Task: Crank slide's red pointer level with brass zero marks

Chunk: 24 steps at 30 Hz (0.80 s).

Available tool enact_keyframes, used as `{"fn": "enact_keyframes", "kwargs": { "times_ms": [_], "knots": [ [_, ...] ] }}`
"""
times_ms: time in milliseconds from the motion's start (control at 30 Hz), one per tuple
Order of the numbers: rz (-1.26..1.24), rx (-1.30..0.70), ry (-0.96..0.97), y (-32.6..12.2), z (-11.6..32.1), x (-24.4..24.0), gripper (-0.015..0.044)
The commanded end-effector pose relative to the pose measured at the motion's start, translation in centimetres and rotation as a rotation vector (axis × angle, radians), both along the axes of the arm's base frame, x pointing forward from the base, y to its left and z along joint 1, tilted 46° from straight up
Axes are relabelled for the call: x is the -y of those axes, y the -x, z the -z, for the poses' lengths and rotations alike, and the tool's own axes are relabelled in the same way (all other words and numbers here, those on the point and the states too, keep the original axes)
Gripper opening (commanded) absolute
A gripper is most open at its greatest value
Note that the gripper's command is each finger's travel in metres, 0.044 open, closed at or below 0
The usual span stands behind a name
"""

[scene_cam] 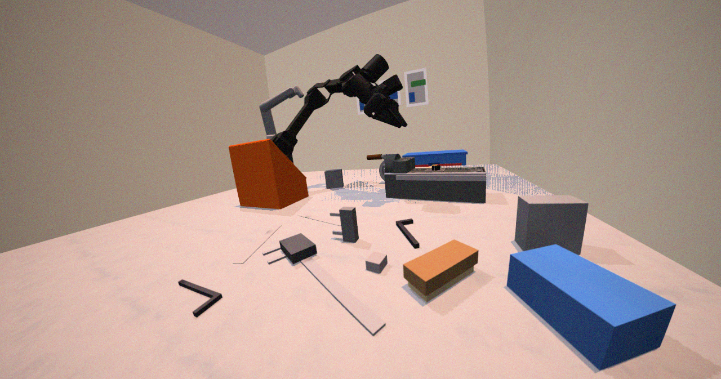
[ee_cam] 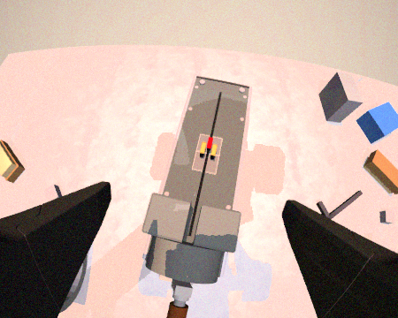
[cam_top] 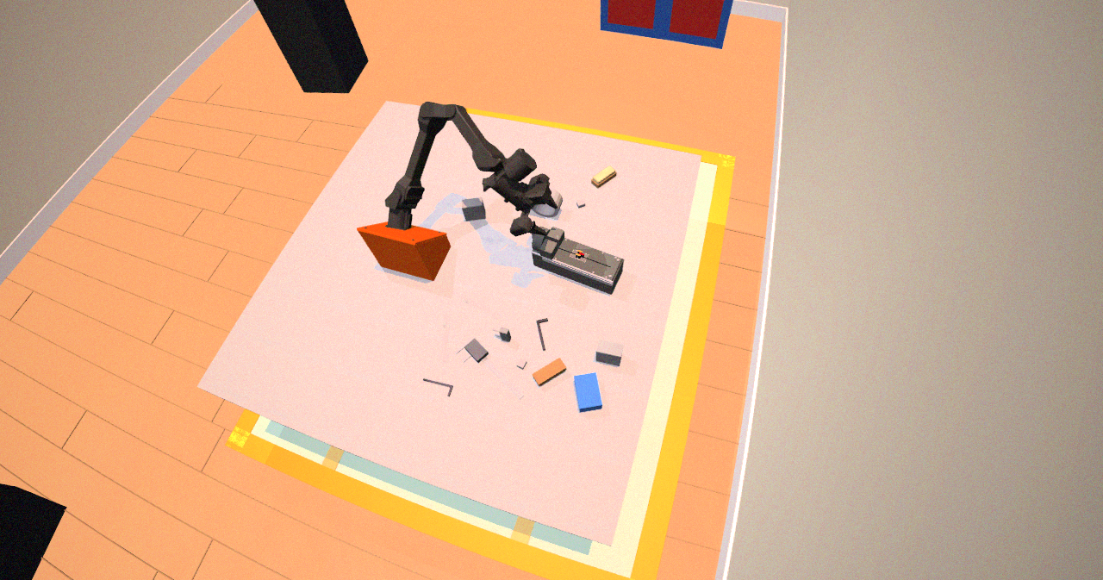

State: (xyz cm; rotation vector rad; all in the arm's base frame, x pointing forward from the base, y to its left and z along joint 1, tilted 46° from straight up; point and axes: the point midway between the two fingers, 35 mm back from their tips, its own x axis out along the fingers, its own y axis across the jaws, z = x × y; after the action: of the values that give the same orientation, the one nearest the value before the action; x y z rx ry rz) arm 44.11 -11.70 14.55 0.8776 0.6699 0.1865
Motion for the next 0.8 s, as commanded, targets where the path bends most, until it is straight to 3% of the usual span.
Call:
{"fn": "enact_keyframes", "kwargs": {
  "times_ms": [0, 200, 467, 767],
  "knots": [
    [-0.037, 0.013, -0.018, -2.0, 0.9, 0.8, 0.044],
    [-0.062, 0.027, -0.029, -3.5, 1.6, 1.3, 0.044],
    [-0.062, 0.028, -0.031, -4.4, 5.6, -2.7, 0.044],
    [-0.062, 0.028, -0.031, -4.4, 5.7, -2.8, 0.044]
  ]
}}
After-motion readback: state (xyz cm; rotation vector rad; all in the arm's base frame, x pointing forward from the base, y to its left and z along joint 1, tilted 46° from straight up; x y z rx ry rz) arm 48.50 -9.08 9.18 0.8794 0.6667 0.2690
